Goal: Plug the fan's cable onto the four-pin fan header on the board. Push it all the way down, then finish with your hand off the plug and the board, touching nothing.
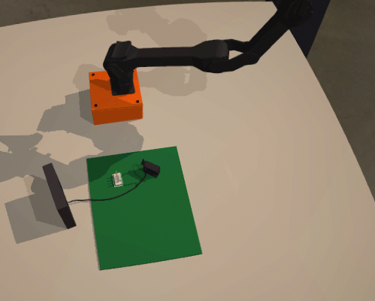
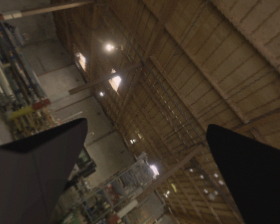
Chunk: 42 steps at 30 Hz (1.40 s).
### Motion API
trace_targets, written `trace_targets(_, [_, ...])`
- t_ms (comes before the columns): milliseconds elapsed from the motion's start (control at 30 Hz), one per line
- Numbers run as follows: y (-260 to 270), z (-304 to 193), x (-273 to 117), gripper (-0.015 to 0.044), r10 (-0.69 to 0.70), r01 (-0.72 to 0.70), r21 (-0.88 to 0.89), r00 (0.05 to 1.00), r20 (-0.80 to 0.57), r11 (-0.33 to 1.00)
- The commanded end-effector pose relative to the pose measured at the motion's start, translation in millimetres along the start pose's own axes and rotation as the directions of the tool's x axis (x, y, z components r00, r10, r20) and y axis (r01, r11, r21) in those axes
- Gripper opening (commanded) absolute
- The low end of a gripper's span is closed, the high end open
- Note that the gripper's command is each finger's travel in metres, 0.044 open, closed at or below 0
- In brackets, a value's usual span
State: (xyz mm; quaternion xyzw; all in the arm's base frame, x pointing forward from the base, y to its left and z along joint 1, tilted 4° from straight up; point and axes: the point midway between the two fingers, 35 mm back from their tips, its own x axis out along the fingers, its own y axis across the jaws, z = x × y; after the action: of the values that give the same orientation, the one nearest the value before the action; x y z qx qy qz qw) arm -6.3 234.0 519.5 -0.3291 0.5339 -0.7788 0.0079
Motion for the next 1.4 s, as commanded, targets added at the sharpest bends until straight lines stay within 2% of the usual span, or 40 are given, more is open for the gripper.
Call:
trace_targets(0, [0, 0, 0, 0.0426, 0.0, 0.0, 0.0, 1.0, 0.0, 1.0])
trace_targets(167, [1, 3, 5, 0.044, 0.007, -0.007, 0.016, 1.0, 0.016, 1.0])
trace_targets(267, [10, 21, 28, 0.044, 0.045, -0.054, 0.097, 0.994, 0.098, 0.994])
trace_targets(433, [38, 70, 80, 0.044, 0.152, -0.246, 0.294, 0.94, 0.307, 0.924])
trace_targets(567, [67, 112, 112, 0.044, 0.247, -0.452, 0.415, 0.853, 0.459, 0.79])
trace_targets(767, [119, 194, 135, 0.044, 0.38, -0.77, 0.47, 0.628, 0.679, 0.431])
trace_targets(967, [163, 264, 121, 0.044, 0.472, -0.917, 0.393, 0.375, 0.798, 0.064])
trace_targets(1133, [199, 317, 87, 0.044, 0.529, -0.918, 0.303, 0.131, 0.839, -0.254])
trace_targets(1367, [241, 371, 12, 0.044, 0.569, -0.741, 0.244, -0.219, 0.793, -0.625])
